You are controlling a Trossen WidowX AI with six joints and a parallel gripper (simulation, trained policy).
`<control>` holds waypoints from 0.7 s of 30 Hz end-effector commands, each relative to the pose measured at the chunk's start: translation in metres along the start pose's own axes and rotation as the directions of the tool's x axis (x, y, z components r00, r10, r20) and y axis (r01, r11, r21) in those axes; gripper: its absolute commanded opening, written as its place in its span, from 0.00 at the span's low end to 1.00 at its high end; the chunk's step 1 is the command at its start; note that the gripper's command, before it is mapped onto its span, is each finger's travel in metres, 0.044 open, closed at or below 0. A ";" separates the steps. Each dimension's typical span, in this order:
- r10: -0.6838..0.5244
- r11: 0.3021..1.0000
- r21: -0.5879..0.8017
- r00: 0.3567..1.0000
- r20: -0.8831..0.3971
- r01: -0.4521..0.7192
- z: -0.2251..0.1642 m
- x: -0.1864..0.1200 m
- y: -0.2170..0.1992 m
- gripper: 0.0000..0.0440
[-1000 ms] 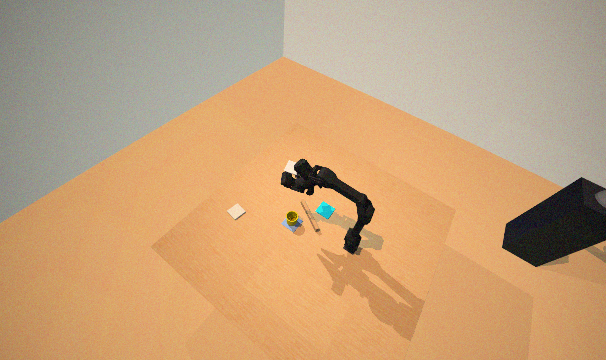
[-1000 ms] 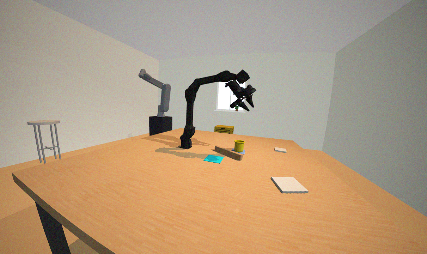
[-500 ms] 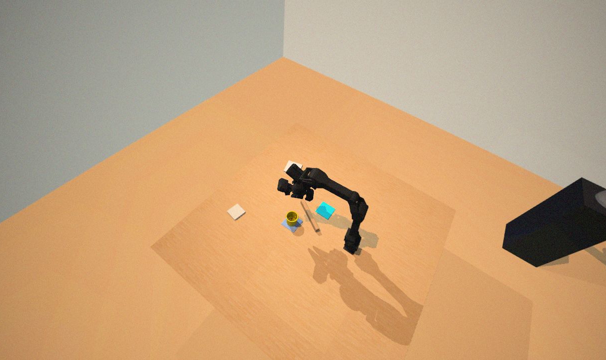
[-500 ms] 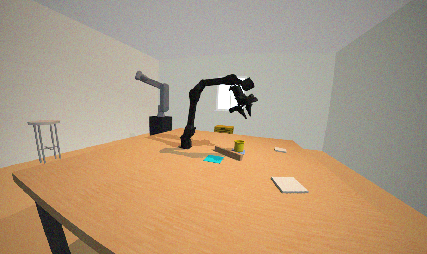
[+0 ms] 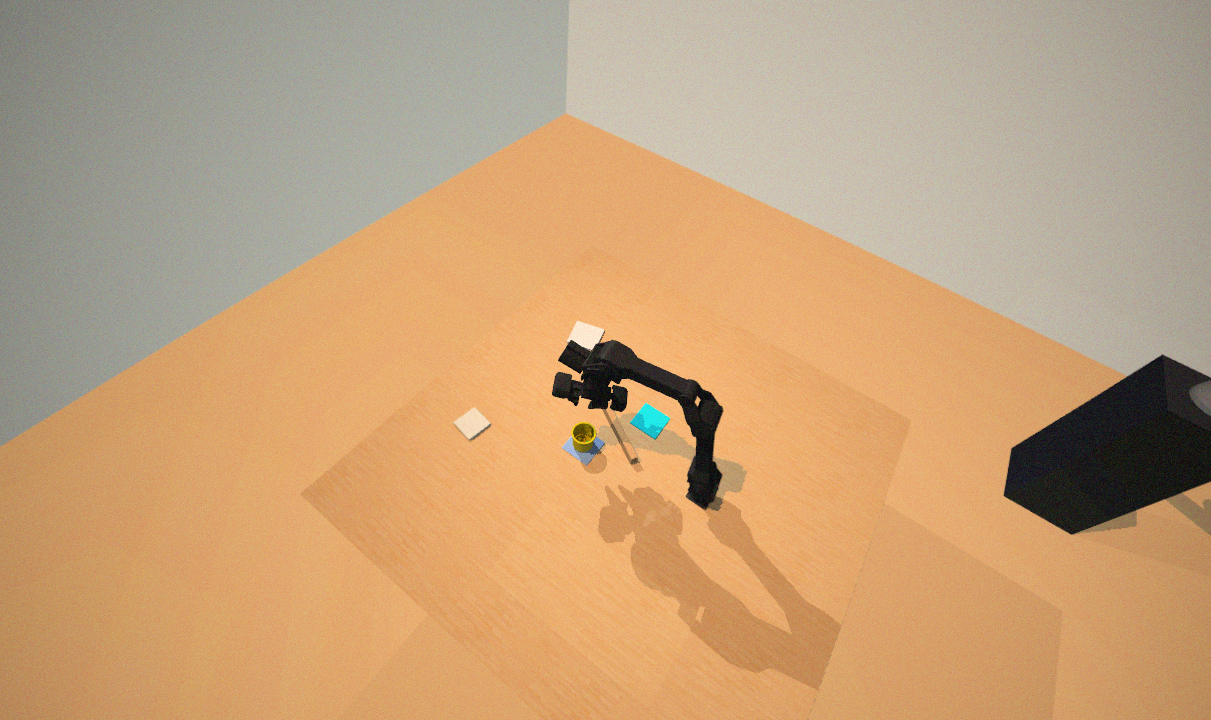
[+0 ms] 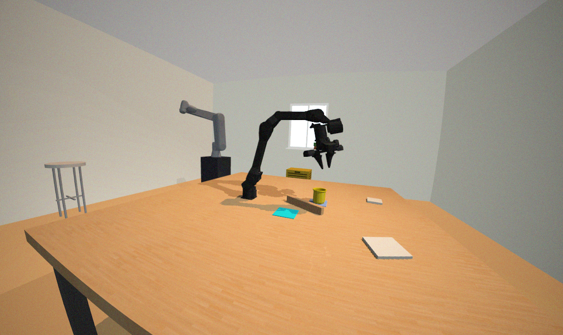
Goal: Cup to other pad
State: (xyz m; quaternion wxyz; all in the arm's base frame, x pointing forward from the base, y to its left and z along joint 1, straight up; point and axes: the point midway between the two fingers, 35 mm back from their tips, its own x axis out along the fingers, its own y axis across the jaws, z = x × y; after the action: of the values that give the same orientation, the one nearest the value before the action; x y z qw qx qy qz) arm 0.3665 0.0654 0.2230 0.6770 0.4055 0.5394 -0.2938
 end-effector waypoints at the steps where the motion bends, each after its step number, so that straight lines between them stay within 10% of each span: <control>1: -0.060 0.998 0.005 0.998 -0.011 0.060 -0.003 0.010 -0.007 0.37; 21: -0.301 0.952 0.038 0.953 -0.042 0.302 -0.014 0.067 -0.037 0.43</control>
State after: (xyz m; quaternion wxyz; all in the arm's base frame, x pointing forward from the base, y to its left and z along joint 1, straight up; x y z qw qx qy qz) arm 0.3467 0.0625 0.1574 0.6117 0.3433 0.5981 -0.3877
